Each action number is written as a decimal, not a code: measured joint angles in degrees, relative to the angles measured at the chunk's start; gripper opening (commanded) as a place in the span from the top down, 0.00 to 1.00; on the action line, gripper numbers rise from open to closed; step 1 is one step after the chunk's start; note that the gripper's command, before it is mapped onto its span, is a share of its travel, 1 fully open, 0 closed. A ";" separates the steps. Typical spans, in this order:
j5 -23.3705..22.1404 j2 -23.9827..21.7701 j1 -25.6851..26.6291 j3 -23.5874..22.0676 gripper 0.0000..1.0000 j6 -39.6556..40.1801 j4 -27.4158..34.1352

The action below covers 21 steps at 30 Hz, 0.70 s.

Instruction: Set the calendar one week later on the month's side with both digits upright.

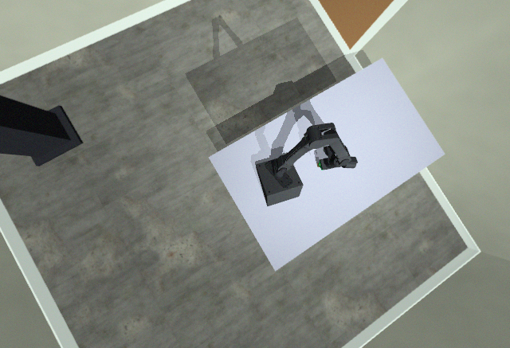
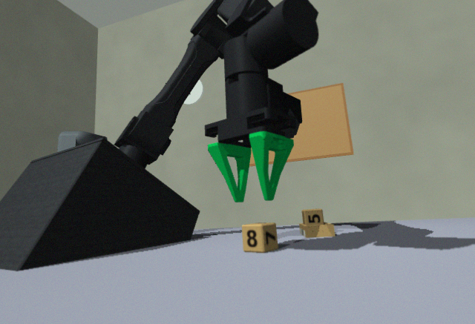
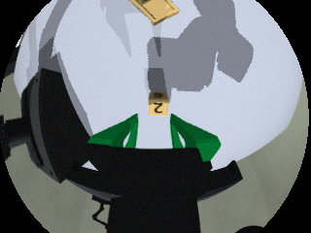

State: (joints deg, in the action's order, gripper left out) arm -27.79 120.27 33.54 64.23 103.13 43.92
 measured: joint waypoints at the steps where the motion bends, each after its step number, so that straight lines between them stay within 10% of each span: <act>1: 0.00 0.13 -0.09 -0.11 0.55 -0.13 -0.39; 21: -0.13 1.88 -1.38 -1.31 0.55 -1.90 -5.11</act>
State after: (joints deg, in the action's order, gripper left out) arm -27.92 122.15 32.16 62.92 101.23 38.81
